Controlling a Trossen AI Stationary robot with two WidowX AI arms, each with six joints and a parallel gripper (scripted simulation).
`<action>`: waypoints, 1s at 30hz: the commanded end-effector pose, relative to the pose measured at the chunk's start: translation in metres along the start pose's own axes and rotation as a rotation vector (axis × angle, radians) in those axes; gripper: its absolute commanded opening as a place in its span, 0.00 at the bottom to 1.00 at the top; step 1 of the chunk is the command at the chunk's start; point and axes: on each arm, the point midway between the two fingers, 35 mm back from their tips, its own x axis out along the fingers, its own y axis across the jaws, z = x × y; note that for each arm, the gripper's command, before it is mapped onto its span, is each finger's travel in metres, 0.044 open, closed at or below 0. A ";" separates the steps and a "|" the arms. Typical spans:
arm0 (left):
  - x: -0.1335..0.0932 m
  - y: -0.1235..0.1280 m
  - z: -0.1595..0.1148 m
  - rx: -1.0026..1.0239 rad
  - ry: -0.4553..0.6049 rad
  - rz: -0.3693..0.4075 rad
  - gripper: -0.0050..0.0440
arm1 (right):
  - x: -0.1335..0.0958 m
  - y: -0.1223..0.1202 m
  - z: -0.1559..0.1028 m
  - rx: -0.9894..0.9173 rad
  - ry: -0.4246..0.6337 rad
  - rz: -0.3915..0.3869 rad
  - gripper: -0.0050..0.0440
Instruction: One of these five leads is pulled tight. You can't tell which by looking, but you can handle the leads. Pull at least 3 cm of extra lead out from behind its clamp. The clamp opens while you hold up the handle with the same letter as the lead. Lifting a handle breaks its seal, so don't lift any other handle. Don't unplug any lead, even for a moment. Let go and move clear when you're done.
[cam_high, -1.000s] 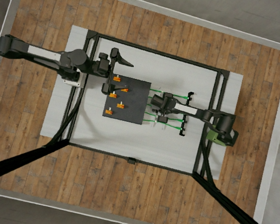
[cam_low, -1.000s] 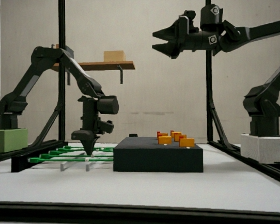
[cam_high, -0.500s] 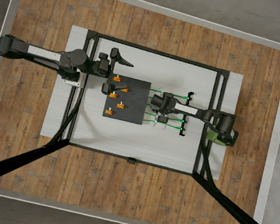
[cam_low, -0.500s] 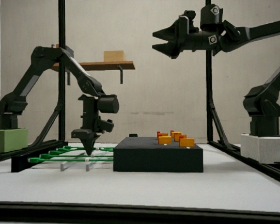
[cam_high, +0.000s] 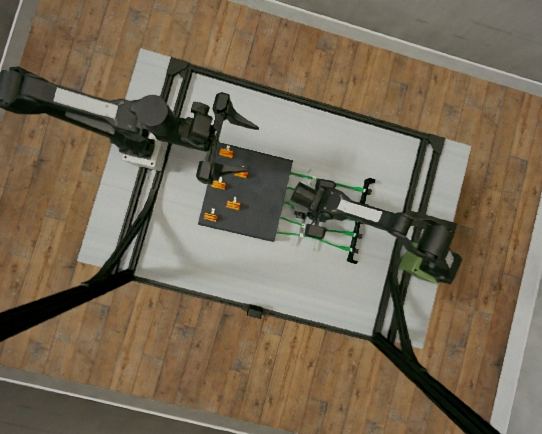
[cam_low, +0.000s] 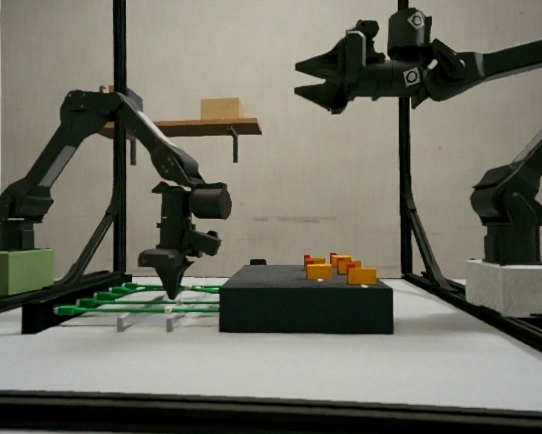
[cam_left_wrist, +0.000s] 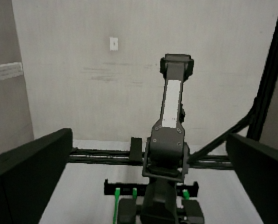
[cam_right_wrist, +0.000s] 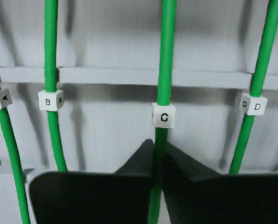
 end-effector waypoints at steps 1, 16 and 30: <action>-0.001 0.000 0.008 0.000 -0.018 0.000 1.00 | -0.033 -0.002 0.006 0.001 -0.048 -0.011 0.00; -0.001 0.000 0.008 0.000 -0.018 0.000 1.00 | 0.007 -0.002 0.008 0.000 -0.040 -0.009 0.00; -0.001 0.000 0.008 0.000 -0.018 0.000 1.00 | -0.037 -0.002 0.008 0.000 -0.047 -0.011 0.53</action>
